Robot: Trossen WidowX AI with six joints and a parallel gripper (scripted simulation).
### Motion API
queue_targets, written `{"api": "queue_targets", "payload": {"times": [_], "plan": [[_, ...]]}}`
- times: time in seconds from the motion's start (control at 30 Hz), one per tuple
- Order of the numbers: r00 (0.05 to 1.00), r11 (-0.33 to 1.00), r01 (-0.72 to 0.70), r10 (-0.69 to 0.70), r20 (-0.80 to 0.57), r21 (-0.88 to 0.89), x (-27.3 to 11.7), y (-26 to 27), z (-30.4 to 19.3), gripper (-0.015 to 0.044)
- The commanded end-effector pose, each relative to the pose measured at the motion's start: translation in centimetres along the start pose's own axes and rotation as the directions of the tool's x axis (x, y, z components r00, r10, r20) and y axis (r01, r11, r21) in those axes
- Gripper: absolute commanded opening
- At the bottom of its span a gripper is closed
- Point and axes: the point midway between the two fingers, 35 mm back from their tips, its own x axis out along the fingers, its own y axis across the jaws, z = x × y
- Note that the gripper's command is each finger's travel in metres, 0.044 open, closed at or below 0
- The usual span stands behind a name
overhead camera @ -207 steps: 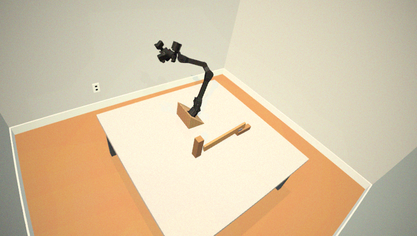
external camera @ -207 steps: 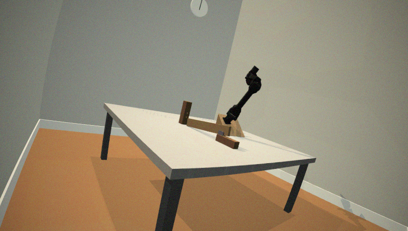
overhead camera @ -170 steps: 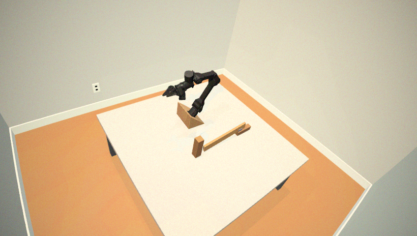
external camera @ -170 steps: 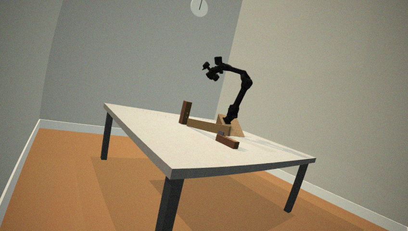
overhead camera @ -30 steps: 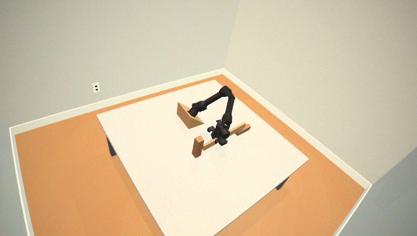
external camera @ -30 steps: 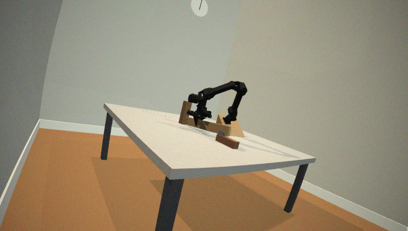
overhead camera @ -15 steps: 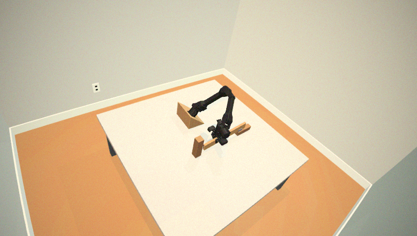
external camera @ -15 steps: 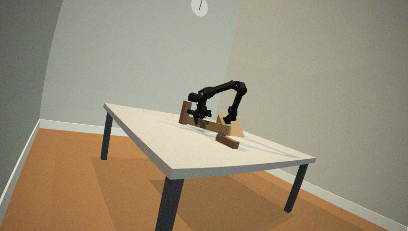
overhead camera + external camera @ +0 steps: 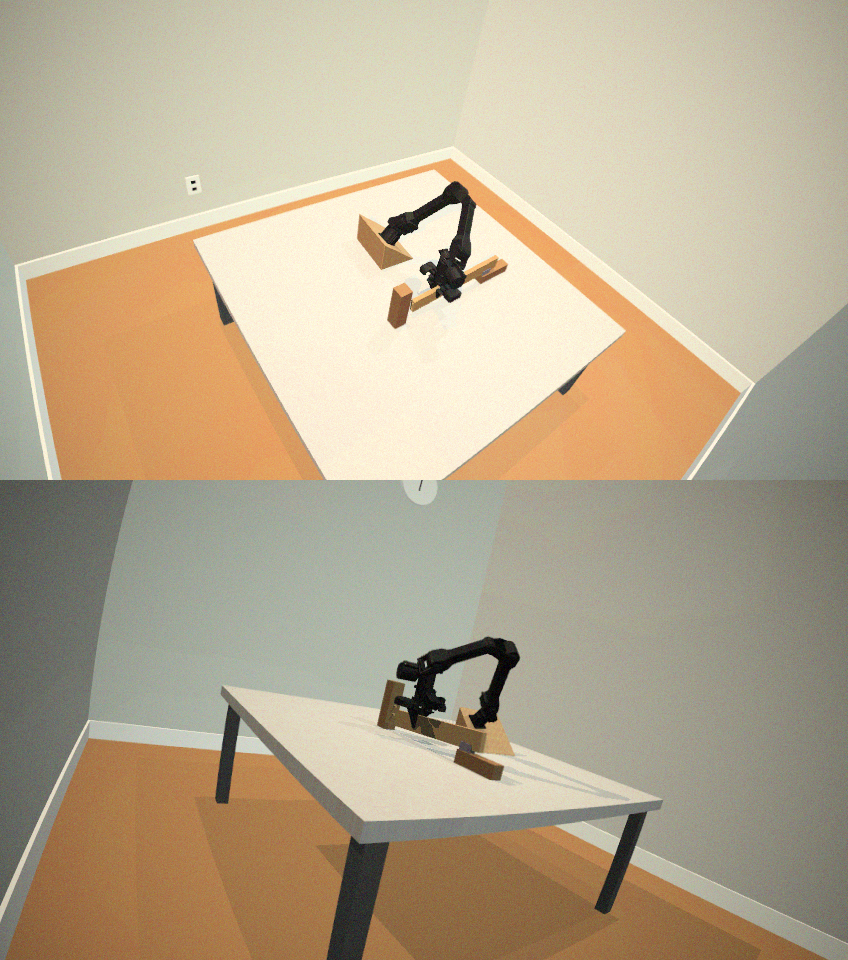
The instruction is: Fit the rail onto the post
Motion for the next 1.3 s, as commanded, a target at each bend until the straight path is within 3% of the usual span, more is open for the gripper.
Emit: {"api": "queue_targets", "payload": {"times": [0.0,1.27], "plan": [[1.000,1.000,0.023,-0.023,0.006,-0.001,-0.8,-0.5,0.1,0.0000],[1.000,1.000,0.022,-0.022,0.006,-0.001,-2.1,-0.5,0.1,0.0000]]}}
